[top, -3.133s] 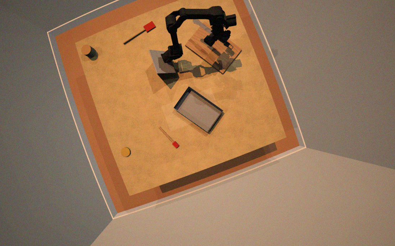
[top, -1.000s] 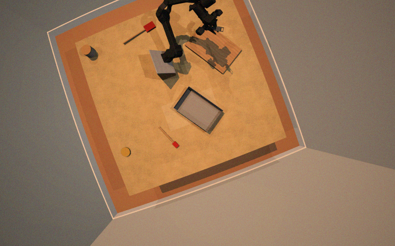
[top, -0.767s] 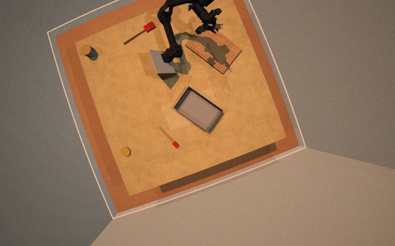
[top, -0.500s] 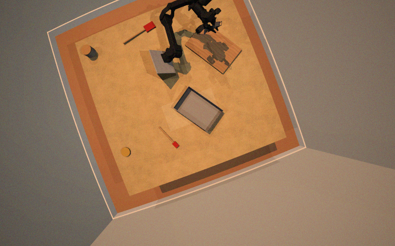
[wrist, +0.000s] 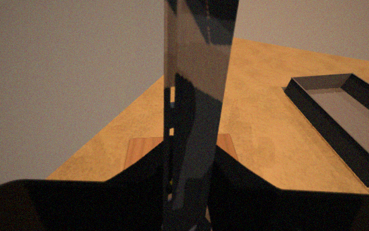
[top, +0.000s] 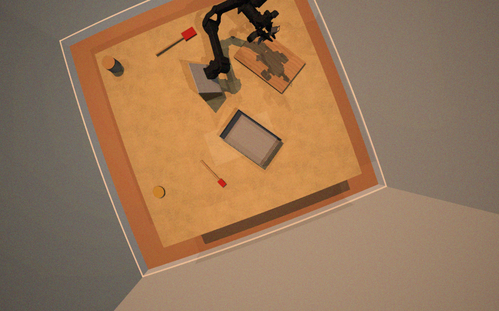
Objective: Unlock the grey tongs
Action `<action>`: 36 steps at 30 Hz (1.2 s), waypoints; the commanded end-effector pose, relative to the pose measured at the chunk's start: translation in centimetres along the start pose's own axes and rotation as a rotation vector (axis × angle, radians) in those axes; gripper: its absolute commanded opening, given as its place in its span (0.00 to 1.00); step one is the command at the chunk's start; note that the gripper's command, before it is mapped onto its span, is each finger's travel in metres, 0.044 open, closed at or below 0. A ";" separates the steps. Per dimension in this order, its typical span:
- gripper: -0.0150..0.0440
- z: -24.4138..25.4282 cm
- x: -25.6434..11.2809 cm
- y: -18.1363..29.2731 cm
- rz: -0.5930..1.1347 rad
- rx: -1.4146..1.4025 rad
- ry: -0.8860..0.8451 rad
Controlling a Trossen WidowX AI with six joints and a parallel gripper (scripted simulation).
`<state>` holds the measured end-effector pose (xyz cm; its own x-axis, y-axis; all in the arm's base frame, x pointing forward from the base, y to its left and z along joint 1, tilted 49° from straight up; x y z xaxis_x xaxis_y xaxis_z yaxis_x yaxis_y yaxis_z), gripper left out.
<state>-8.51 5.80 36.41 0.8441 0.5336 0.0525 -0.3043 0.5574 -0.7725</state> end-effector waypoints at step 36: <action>0.00 -1.1 0.0 -2.3 0.121 0.065 -0.037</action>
<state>-7.58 4.21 37.00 0.7928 0.6094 -0.0010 -0.4097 0.5318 -0.7412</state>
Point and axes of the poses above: the point midway between the two fingers, 35 mm back from their tips, its own x axis out along the fingers, its own z axis across the jaws, y = z × x, the point moved 9 cm from there along -x, back along the fingers, and after that the axes turned 6 degrees about -x, right-handed, at the moved point
